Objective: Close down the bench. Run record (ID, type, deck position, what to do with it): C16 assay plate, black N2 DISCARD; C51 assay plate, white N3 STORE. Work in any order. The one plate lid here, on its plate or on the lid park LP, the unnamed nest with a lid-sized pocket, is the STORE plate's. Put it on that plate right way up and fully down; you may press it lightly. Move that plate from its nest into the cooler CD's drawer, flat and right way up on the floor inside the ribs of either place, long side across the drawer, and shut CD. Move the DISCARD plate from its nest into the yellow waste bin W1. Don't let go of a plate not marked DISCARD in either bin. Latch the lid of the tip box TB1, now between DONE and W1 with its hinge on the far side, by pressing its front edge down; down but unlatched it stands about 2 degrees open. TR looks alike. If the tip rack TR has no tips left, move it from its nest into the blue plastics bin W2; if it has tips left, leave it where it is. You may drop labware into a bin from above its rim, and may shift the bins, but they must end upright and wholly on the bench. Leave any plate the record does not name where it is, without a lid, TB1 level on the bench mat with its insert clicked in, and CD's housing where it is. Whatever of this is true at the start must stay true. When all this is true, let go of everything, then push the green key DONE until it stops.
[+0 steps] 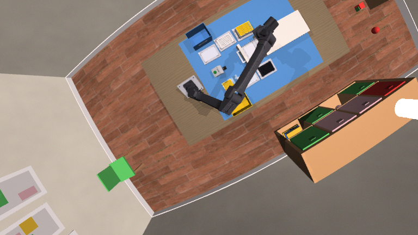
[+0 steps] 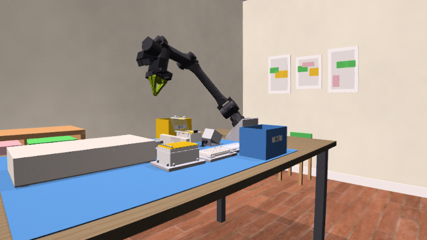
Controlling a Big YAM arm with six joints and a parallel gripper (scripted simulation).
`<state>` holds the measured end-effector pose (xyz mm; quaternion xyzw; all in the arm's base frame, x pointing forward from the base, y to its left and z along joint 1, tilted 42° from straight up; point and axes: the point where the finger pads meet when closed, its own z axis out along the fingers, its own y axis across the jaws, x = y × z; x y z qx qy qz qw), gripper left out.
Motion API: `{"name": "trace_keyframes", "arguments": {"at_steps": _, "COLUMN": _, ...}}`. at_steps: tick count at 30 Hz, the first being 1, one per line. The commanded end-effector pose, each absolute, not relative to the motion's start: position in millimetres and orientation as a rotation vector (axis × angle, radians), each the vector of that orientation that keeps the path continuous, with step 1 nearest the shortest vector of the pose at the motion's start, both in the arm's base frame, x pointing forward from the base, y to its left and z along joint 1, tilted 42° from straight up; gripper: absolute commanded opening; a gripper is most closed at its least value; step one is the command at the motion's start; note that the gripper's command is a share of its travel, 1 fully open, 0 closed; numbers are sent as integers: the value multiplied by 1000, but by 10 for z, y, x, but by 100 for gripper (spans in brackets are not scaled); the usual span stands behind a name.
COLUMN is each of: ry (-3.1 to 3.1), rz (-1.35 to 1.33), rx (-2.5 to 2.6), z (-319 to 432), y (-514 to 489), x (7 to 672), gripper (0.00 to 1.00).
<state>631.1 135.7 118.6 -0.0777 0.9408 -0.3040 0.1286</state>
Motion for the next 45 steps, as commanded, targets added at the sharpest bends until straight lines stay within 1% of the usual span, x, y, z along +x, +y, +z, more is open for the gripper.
{"name": "trace_keyframes", "arguments": {"at_steps": 1, "ry": 2747, "rz": -868, "rx": -170, "z": 1364, "y": 1540, "x": 6198, "gripper": 0}}
{"name": "trace_keyframes", "arguments": {"at_steps": 4, "ry": 2759, "rz": -883, "rx": -140, "z": 1377, "y": 1353, "x": 6004, "gripper": 0}}
{"name": "trace_keyframes", "arguments": {"at_steps": 7, "ry": 2778, "rz": -891, "rx": -156, "z": 1375, "y": 1522, "x": 5812, "gripper": 0}}
{"name": "trace_keyframes", "arguments": {"at_steps": 9, "ry": 2778, "rz": -891, "rx": -156, "z": 1375, "y": 1522, "x": 5812, "gripper": 0}}
{"name": "trace_keyframes", "arguments": {"at_steps": 10, "ry": 2787, "rz": -894, "rx": -118, "z": 1357, "y": 1524, "x": 5929, "gripper": 0}}
{"name": "trace_keyframes", "arguments": {"at_steps": 11, "ry": 2796, "rz": -906, "rx": -134, "z": 1378, "y": 1482, "x": 5721, "gripper": 0}}
{"name": "trace_keyframes", "arguments": {"at_steps": 16, "ry": 2787, "rz": -895, "rx": -128, "z": 1378, "y": 1490, "x": 5498, "gripper": 0}}
{"name": "trace_keyframes", "arguments": {"at_steps": 17, "ry": 2823, "rz": -930, "rx": -97, "z": 1382, "y": 1415, "x": 5435, "gripper": 0}}
{"name": "trace_keyframes", "arguments": {"at_steps": 18, "ry": 2858, "rz": -970, "rx": -86, "z": 1228, "y": 1377, "x": 5402, "gripper": 0}}
{"name": "trace_keyframes", "arguments": {"at_steps": 19, "ry": 2838, "rz": -949, "rx": -74, "z": 1388, "y": 1377, "x": 5344, "gripper": 0}}
{"name": "trace_keyframes", "arguments": {"at_steps": 23, "ry": 2834, "rz": -944, "rx": -101, "z": 1393, "y": 1458, "x": 5119, "gripper": 0}}
{"name": "trace_keyframes", "arguments": {"at_steps": 26, "ry": 2833, "rz": -945, "rx": -101, "z": 1395, "y": 1454, "x": 5086, "gripper": 0}}
{"name": "trace_keyframes", "arguments": {"at_steps": 27, "ry": 2852, "rz": -964, "rx": -12, "z": 1399, "y": 1326, "x": 5246, "gripper": 0}}
{"name": "trace_keyframes", "arguments": {"at_steps": 28, "ry": 2865, "rz": -981, "rx": 3, "z": 1400, "y": 1328, "x": 5194, "gripper": 0}}
{"name": "trace_keyframes", "arguments": {"at_steps": 29, "ry": 2888, "rz": -1020, "rx": -36, "z": 1277, "y": 1303, "x": 4973, "gripper": 0}}
{"name": "trace_keyframes", "arguments": {"at_steps": 30, "ry": 2867, "rz": -993, "rx": -51, "z": 1408, "y": 1395, "x": 4896, "gripper": 0}}
{"name": "trace_keyframes", "arguments": {"at_steps": 34, "ry": 2866, "rz": -992, "rx": -58, "z": 1418, "y": 1393, "x": 4712, "gripper": 0}}
{"name": "trace_keyframes", "arguments": {"at_steps": 36, "ry": 2902, "rz": -1069, "rx": -27, "z": 1319, "y": 1380, "x": 4628, "gripper": 0}}
{"name": "trace_keyframes", "arguments": {"at_steps": 37, "ry": 2893, "rz": -1049, "rx": 0, "z": 1432, "y": 1314, "x": 4580, "gripper": 0}}
{"name": "trace_keyframes", "arguments": {"at_steps": 41, "ry": 2891, "rz": -1048, "rx": -13, "z": 1447, "y": 1317, "x": 4373, "gripper": 0}}
{"name": "trace_keyframes", "arguments": {"at_steps": 45, "ry": 2898, "rz": -1094, "rx": 50, "z": 1468, "y": 1356, "x": 4461, "gripper": 0}}
